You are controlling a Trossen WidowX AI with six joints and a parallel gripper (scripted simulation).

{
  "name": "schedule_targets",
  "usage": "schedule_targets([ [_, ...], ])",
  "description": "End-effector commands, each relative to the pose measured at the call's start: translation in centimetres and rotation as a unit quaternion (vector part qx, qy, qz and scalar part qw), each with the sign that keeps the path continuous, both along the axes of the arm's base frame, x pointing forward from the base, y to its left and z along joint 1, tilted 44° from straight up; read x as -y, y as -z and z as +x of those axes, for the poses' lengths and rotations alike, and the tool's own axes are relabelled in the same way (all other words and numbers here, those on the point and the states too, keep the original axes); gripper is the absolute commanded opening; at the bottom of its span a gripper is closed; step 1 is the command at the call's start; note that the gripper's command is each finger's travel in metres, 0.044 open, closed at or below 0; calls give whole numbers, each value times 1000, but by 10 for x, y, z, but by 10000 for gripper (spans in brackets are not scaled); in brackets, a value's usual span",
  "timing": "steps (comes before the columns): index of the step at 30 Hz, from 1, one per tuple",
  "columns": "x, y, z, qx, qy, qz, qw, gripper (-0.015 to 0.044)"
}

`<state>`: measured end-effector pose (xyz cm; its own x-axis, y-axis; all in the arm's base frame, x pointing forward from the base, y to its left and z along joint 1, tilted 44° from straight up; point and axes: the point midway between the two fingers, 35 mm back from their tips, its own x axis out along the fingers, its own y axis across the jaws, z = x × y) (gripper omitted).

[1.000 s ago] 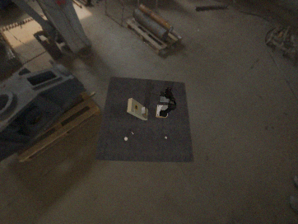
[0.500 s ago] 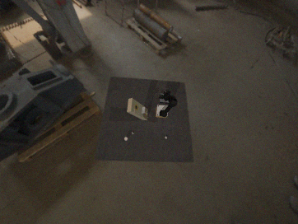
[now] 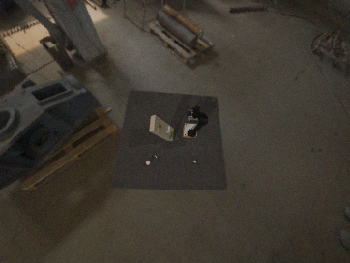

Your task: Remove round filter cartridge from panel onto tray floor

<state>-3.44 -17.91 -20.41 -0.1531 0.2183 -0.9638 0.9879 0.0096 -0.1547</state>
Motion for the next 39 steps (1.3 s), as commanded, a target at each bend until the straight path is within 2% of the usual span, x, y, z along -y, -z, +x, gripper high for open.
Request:
schedule_targets([
  [1, 1, 0, 0, 0, 0, -1, 1000, 420],
  [2, 1, 0, 0, 0, 0, -1, 1000, 440],
  [5, 7, -5, 1, 0, 0, -1, 1000, 440],
  [11, 48, -52, 9, 1, 0, -1, 1000, 440],
  [39, 43, -43, 6, -2, -3, -4, 1000, 440],
])
